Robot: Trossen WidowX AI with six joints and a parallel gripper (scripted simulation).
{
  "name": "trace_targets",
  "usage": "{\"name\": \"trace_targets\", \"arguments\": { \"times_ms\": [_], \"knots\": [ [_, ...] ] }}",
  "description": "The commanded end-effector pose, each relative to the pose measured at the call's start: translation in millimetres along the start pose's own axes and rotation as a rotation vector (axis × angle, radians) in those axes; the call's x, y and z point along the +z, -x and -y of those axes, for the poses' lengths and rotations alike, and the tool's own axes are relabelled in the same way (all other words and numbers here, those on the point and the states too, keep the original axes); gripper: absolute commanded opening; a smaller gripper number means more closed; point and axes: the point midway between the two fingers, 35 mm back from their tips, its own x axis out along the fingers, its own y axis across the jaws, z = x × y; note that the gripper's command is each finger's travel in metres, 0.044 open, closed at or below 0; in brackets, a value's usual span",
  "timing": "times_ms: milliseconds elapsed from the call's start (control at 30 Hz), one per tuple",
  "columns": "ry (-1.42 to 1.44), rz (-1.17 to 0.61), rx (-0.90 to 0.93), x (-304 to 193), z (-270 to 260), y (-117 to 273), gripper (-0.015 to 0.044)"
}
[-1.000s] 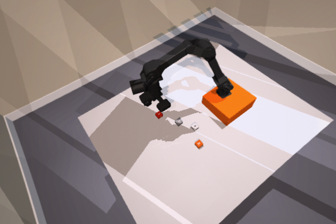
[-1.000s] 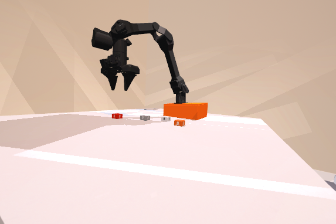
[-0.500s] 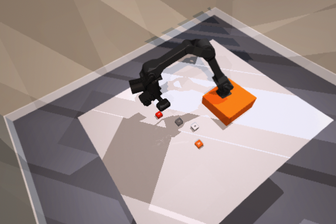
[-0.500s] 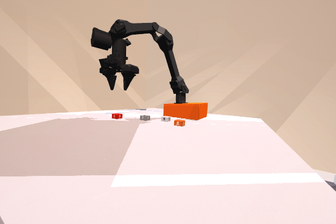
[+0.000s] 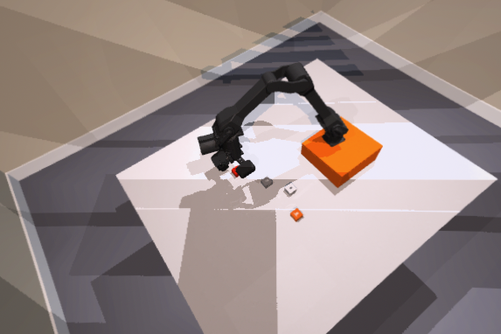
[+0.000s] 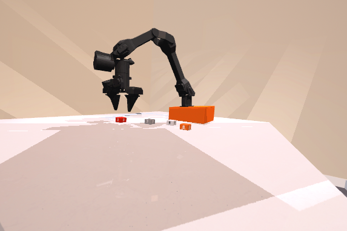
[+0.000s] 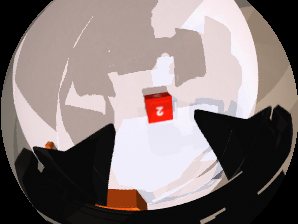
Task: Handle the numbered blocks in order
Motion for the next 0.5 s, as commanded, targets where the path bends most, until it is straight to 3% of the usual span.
{"name": "trace_targets", "arguments": {
  "times_ms": [0,467],
  "knots": [
    [0.002,0.014,-0.001,0,0,-6,0.0400],
    [0.002,0.014,-0.001,1,0,-22,0.0400]
  ]
}}
